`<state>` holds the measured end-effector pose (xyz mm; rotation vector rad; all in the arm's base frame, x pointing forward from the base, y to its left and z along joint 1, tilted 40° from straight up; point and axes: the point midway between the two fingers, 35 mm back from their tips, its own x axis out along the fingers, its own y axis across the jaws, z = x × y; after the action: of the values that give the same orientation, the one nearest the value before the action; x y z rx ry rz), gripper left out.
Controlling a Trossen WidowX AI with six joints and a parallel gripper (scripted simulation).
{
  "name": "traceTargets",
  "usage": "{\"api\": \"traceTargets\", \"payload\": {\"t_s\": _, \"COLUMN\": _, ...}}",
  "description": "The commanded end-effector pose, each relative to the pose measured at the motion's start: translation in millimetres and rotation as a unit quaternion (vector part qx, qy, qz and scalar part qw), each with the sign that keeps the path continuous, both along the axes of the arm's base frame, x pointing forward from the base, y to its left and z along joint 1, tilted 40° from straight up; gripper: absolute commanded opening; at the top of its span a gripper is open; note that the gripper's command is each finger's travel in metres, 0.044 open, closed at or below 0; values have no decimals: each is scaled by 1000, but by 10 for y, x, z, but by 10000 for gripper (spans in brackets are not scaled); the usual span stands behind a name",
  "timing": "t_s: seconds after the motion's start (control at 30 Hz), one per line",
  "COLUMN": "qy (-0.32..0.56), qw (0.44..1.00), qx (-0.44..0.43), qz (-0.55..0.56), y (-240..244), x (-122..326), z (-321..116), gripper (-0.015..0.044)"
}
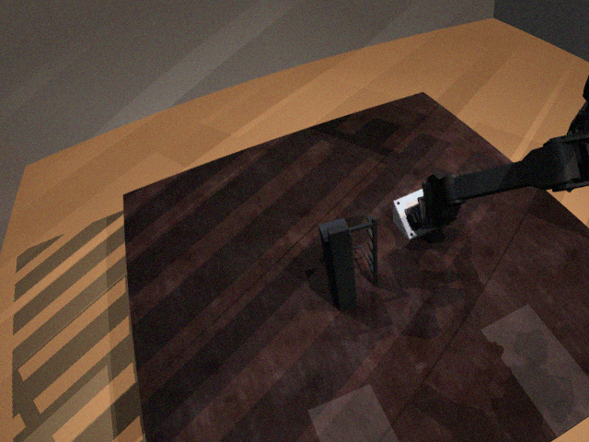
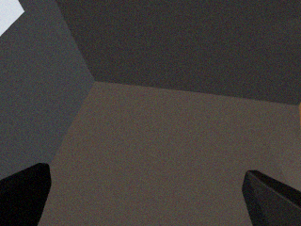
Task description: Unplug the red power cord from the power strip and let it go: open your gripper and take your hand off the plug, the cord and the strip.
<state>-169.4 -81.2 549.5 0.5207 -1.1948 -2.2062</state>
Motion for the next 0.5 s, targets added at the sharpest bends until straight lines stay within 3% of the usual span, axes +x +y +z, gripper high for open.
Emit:
{"api": "traceTargets", "payload": {"t_s": 0.0, "qy": 0, "qw": 1000, "qx": 0, "qz": -1, "y": 4, "x": -4, "z": -1, "gripper": 374}}
{"api": "traceTargets", "payload": {"t_s": 0.27, "qy": -6, "qw": 996, "qx": 7, "qz": -86, "y": 353, "x": -251, "z": -62, "gripper": 164}}
{"api": "traceTargets", "payload": {"t_s": 0.47, "qy": -13, "qw": 985, "qx": 13, "qz": -170, "y": 753, "x": -426, "z": -131, "gripper": 160}}
